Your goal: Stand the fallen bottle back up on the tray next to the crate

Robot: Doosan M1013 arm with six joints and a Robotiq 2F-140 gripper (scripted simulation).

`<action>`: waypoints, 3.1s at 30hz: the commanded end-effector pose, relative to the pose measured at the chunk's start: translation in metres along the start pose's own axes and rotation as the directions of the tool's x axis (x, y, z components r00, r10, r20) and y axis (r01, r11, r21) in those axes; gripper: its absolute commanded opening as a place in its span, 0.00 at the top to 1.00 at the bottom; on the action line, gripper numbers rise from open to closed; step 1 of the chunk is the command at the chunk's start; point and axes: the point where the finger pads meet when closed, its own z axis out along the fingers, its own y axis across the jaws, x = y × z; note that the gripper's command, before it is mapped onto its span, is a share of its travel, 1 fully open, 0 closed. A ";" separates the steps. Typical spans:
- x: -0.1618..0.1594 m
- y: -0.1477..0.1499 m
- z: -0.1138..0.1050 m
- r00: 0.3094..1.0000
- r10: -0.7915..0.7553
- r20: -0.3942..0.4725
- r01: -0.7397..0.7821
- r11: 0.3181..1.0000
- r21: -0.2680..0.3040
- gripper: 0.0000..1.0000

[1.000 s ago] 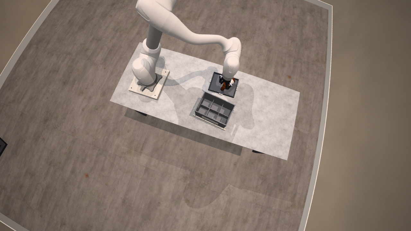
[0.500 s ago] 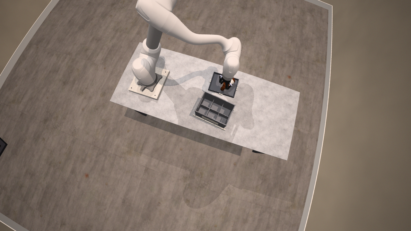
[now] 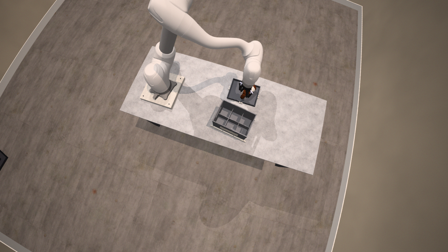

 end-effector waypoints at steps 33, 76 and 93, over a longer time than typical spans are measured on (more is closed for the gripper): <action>0.001 -0.003 0.004 1.000 0.004 -0.003 -0.004 1.000 0.005 0.90; 0.001 -0.003 -0.010 1.000 0.004 -0.003 -0.004 1.000 0.005 0.90; 0.001 -0.003 -0.027 1.000 0.004 -0.003 -0.004 1.000 0.005 0.90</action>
